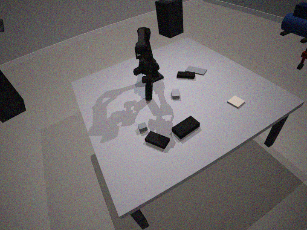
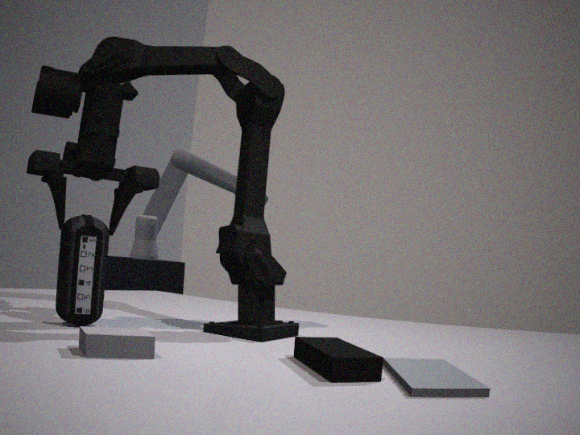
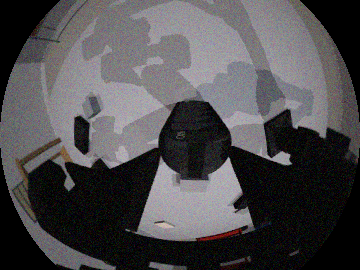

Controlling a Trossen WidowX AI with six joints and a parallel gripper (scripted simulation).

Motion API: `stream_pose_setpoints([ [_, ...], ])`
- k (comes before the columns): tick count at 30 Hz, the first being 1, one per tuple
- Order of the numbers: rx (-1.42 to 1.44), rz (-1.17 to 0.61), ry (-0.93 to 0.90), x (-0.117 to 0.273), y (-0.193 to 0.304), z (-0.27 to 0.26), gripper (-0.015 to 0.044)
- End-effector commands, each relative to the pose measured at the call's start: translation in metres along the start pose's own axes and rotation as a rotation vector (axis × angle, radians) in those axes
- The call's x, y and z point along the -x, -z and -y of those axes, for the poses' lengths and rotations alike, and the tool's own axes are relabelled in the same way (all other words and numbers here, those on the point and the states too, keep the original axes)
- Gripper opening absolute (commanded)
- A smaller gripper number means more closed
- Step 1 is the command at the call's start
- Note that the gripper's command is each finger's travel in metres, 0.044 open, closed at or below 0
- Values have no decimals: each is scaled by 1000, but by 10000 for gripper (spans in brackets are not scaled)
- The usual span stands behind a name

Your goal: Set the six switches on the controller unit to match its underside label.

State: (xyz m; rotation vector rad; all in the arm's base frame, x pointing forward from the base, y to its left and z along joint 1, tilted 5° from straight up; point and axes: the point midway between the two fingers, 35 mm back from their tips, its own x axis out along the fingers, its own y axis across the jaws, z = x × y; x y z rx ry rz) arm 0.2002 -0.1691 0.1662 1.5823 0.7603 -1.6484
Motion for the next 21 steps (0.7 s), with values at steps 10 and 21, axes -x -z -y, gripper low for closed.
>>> stream_pose_setpoints([
  [10,-3,-2,8,-5,10,1,338],
  [21,-3,-3,8,-7,19,1,338],
])
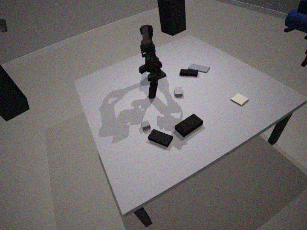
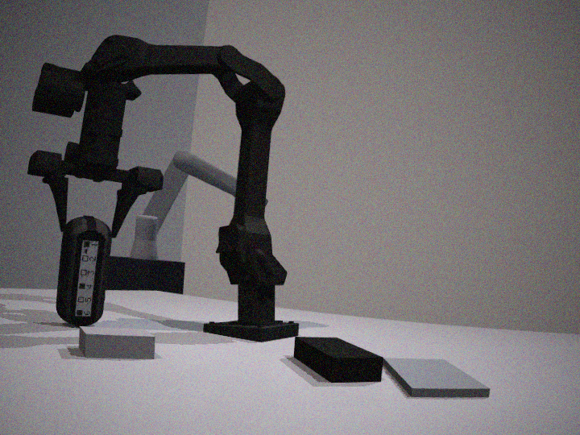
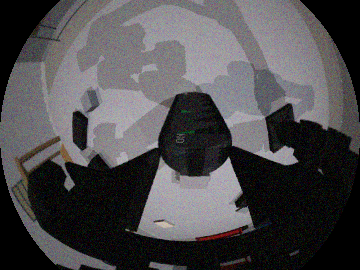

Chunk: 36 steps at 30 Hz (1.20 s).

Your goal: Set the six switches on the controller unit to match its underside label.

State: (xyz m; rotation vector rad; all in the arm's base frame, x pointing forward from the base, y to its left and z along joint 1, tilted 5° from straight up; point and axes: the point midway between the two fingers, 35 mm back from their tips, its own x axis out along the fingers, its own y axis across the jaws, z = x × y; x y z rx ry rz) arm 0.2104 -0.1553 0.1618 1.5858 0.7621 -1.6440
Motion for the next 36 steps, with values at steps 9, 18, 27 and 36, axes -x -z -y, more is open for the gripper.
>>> stream_pose_setpoints([
  [9,-5,1,10,-6,8,2,338],
  [18,-5,1,10,-8,15,2,338],
  [27,-5,0,10,-11,22,2,338],
  [36,-5,0,10,-13,29,2,338],
])
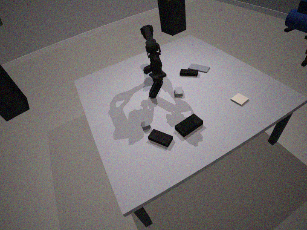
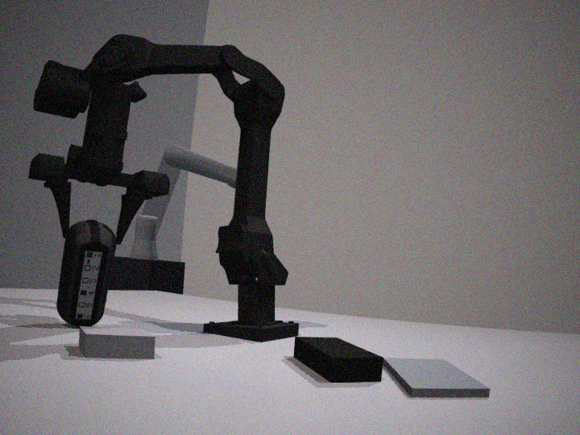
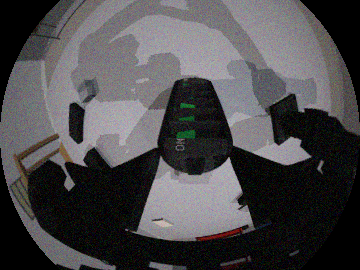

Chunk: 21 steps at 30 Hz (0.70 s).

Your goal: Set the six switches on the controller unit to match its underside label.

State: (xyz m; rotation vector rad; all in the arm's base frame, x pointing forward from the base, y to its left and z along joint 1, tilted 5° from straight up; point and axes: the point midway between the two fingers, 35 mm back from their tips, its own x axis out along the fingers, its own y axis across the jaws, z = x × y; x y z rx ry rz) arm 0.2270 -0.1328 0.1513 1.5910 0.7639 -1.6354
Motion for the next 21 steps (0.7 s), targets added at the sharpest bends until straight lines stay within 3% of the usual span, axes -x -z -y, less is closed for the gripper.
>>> stream_pose_setpoints([
  [1,-7,6,13,-5,1,2,338],
  [21,-7,5,14,-12,15,2,338],
])
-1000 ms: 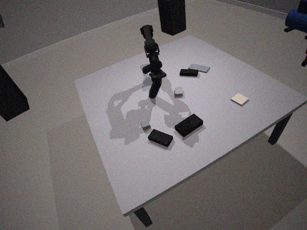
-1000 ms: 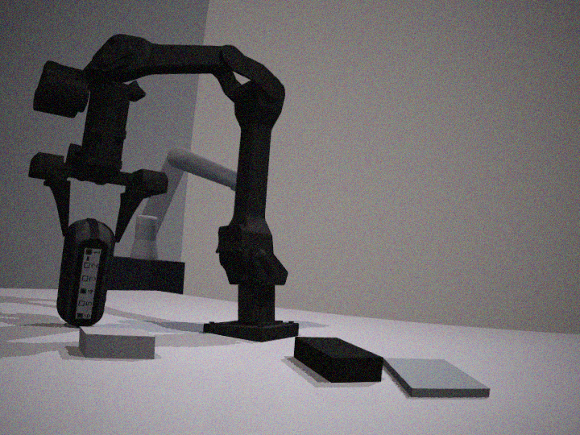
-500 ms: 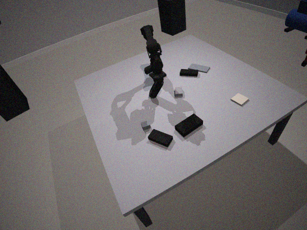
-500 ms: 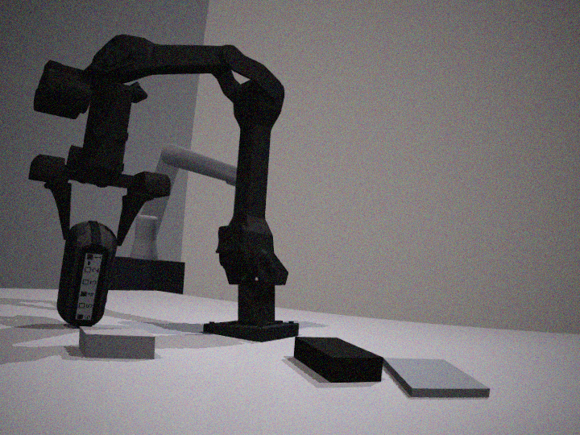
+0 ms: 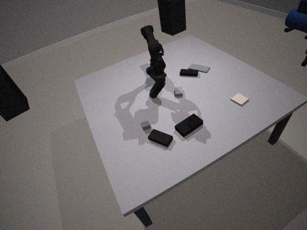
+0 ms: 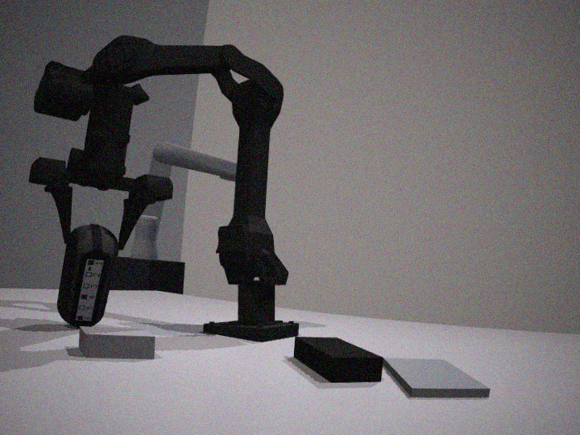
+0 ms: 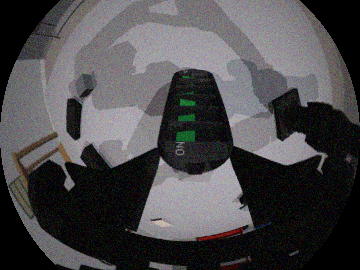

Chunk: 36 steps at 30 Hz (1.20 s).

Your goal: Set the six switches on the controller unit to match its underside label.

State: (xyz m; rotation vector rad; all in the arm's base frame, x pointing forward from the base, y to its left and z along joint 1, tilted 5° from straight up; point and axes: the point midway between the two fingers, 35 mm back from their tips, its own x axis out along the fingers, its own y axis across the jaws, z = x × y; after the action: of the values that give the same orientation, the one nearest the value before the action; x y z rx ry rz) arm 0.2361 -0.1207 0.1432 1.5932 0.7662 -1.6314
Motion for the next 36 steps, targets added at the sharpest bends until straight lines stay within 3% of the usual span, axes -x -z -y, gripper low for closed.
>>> stream_pose_setpoints([
  [1,-9,9,14,-6,0,2,338],
  [36,-9,7,14,-21,22,2,338],
])
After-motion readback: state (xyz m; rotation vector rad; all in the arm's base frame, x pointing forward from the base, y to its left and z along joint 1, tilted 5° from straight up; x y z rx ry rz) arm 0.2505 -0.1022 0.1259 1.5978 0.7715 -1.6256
